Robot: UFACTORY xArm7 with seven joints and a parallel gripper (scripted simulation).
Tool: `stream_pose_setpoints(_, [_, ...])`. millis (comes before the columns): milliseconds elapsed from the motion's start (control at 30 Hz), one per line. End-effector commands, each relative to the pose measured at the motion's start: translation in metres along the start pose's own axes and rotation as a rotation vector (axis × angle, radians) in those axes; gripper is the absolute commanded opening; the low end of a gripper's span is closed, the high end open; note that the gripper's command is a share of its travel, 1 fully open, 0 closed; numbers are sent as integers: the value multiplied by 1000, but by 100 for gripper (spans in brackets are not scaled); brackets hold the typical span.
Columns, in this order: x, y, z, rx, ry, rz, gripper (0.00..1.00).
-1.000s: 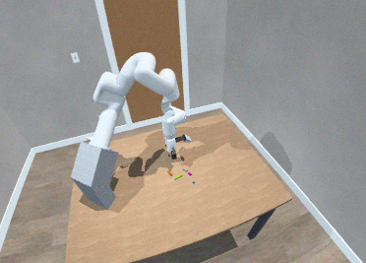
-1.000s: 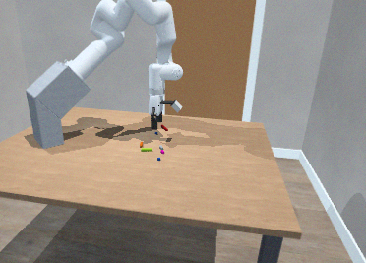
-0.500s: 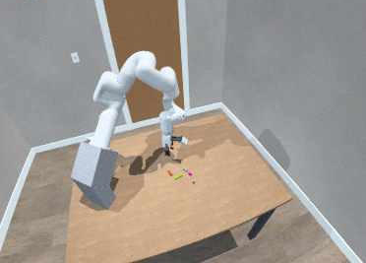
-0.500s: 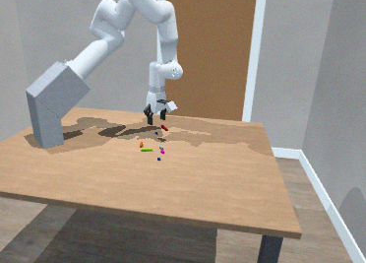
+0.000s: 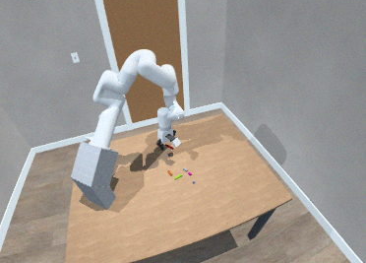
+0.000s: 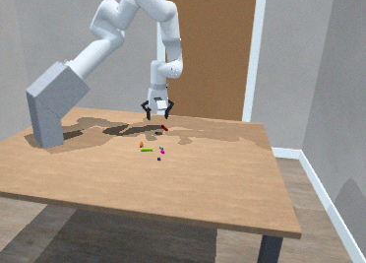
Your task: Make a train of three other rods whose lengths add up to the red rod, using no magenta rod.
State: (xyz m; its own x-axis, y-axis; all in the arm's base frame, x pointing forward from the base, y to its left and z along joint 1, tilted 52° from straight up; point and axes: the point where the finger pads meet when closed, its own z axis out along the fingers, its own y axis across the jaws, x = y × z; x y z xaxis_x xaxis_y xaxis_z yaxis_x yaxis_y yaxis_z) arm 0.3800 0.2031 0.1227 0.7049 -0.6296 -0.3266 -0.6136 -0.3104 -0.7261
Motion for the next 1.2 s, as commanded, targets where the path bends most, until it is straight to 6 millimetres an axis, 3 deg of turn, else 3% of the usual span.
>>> stream_pose_setpoints(0, [-10,-6,0,-3,11,167,100])
stream_pose_setpoints(167, [-21,-13,0,0,13,364,100])
stream_pose_setpoints(233, [-21,-13,0,0,13,364,100])
stream_pose_setpoints(267, [-27,-18,1,3,14,478,100])
stream_pose_setpoints(733, [-52,-40,4,21,27,1000,100])
stream_pose_setpoints(800, [-52,-40,4,21,27,1000,100])
stream_pose_setpoints(867, [-57,-46,6,28,31,1137,100])
stream_pose_setpoints(1033, [-62,-52,7,37,36,1277,100])
stream_pose_setpoints(1167, [-63,-52,7,37,36,1290,100])
